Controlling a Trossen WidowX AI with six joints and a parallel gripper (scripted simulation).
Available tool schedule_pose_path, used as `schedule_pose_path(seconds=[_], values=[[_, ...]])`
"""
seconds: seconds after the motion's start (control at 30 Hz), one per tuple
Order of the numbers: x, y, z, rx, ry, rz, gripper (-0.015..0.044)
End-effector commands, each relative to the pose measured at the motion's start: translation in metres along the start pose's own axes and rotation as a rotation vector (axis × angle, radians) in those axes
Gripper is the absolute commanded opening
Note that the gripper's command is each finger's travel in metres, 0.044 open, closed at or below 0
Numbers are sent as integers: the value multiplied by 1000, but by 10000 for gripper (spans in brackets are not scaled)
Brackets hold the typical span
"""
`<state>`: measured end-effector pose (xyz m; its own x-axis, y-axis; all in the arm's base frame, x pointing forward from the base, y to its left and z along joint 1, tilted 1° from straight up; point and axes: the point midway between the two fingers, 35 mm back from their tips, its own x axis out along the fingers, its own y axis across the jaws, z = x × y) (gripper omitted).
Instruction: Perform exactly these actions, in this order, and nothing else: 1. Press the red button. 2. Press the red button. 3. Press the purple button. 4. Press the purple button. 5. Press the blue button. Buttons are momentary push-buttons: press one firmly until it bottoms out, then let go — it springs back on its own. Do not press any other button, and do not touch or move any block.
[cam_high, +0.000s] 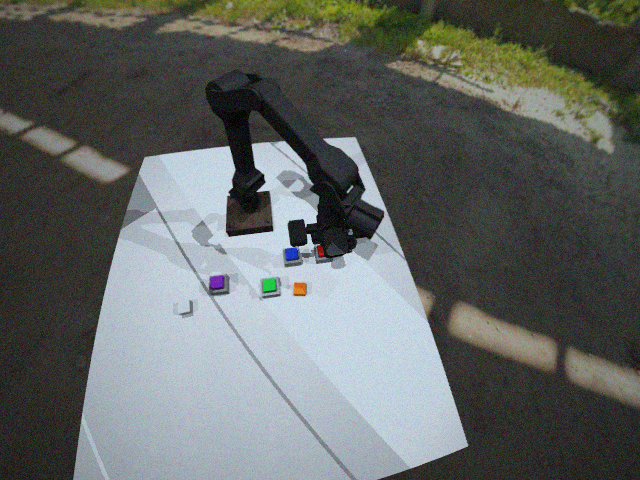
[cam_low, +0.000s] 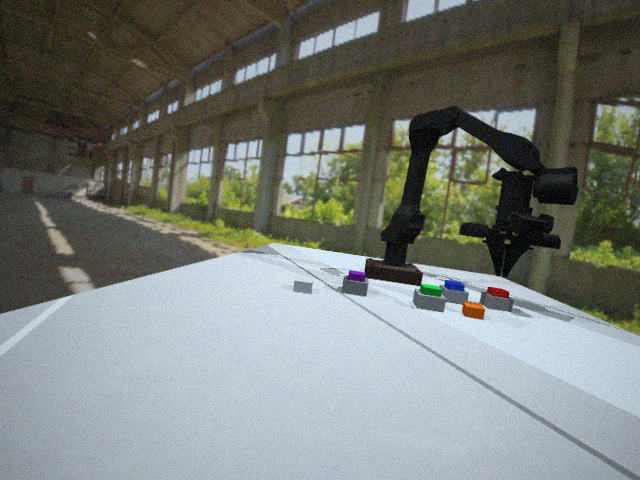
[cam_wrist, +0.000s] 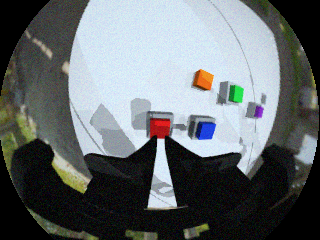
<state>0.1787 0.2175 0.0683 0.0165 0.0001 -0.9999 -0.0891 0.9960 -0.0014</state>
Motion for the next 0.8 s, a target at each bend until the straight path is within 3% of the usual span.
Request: schedule_pose_path(seconds=[0.0,0.77], values=[[1,0,0,5,3,1,20],[29,0,0,5,3,1,20]])
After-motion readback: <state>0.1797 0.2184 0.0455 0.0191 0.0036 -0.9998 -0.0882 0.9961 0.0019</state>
